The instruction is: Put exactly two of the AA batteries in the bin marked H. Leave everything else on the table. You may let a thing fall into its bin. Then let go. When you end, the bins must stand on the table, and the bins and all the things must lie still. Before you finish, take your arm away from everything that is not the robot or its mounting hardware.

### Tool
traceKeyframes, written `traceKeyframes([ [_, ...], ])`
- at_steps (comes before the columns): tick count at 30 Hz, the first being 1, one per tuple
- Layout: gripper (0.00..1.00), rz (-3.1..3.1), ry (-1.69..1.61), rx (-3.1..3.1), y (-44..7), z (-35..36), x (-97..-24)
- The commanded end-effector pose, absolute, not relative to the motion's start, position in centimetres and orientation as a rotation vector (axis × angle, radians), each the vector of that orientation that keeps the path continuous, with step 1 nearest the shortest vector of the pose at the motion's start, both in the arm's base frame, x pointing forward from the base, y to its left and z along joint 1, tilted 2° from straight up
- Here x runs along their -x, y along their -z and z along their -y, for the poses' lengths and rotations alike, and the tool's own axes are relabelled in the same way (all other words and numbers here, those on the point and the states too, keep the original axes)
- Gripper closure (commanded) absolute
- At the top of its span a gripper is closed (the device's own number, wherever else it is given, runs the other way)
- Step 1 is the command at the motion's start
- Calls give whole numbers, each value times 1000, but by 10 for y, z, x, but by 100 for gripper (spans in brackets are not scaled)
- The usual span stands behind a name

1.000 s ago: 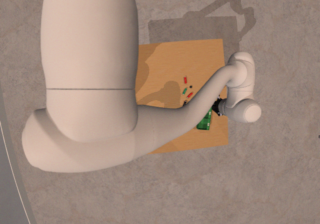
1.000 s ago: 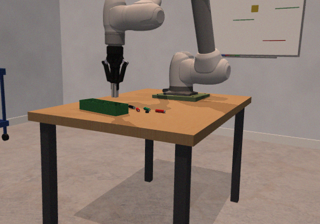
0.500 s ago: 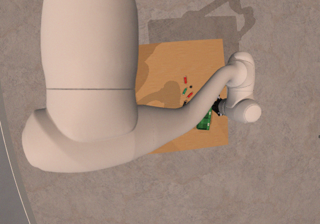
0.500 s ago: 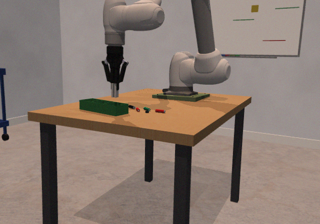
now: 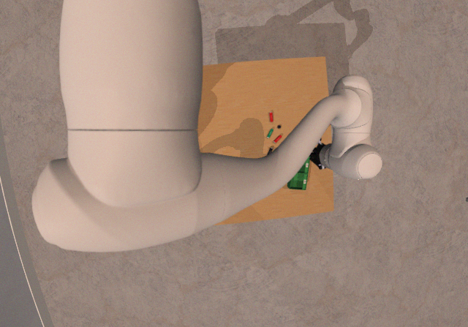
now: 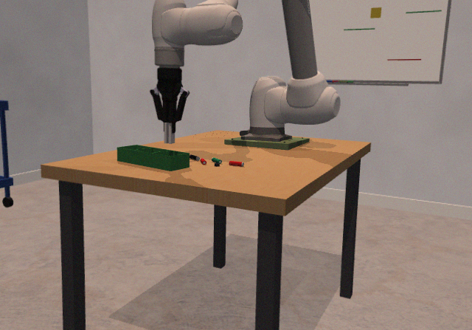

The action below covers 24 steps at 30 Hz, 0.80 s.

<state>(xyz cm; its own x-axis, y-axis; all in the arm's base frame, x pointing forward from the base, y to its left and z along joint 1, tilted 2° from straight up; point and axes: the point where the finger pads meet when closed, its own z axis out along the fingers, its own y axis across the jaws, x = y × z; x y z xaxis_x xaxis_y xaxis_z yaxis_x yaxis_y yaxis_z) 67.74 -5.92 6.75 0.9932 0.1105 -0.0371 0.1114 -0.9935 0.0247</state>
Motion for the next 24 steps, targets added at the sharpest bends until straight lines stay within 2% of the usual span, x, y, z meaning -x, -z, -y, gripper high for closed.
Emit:
traceKeyframes([
  [1,95,-164,59,-3115,-67,56,-678],
  [24,95,-164,59,-3115,-19,57,-676],
])
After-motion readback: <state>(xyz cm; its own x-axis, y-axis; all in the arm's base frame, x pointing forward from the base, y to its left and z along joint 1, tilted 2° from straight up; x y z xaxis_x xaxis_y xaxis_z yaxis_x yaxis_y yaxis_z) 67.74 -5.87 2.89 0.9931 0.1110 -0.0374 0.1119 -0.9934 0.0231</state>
